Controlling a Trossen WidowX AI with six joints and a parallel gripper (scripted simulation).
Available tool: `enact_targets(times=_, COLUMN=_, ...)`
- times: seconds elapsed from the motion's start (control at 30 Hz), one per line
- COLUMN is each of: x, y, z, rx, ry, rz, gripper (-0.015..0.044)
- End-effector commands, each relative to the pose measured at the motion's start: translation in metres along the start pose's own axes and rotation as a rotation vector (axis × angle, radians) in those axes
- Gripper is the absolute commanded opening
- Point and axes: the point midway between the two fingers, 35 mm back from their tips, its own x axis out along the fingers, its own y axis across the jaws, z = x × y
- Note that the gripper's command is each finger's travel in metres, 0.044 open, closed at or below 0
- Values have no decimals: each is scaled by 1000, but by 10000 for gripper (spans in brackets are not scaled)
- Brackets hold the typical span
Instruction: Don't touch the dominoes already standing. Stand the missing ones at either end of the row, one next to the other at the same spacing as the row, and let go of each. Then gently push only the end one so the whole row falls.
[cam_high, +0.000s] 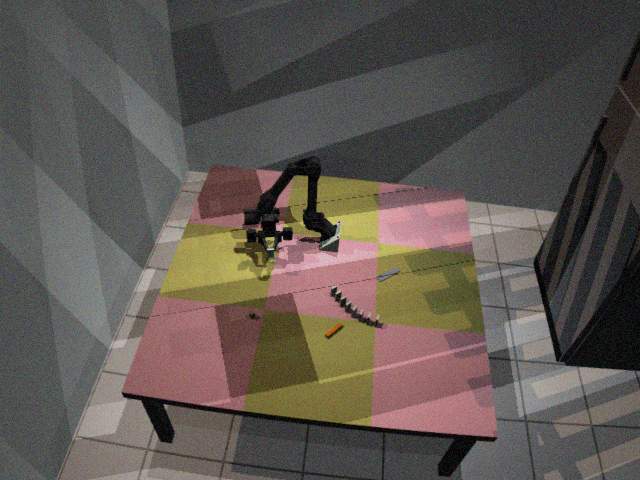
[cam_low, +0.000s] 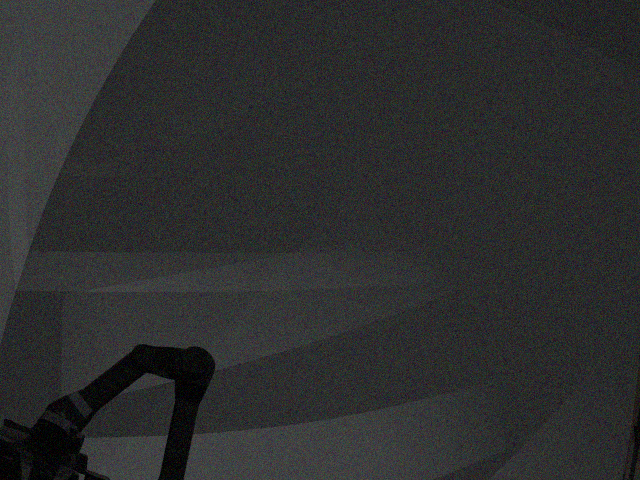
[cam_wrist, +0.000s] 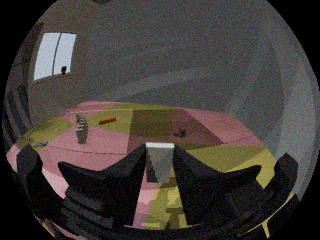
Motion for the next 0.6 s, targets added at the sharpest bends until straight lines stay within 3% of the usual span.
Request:
enact_targets(times=0.0, x=-1, y=0, z=1, rx=-14, ry=-8, rz=-8, gripper=107)
enact_targets(times=0.57, x=1, y=-2, z=-7, rx=-14, ry=-7, rz=-7, gripper=107)
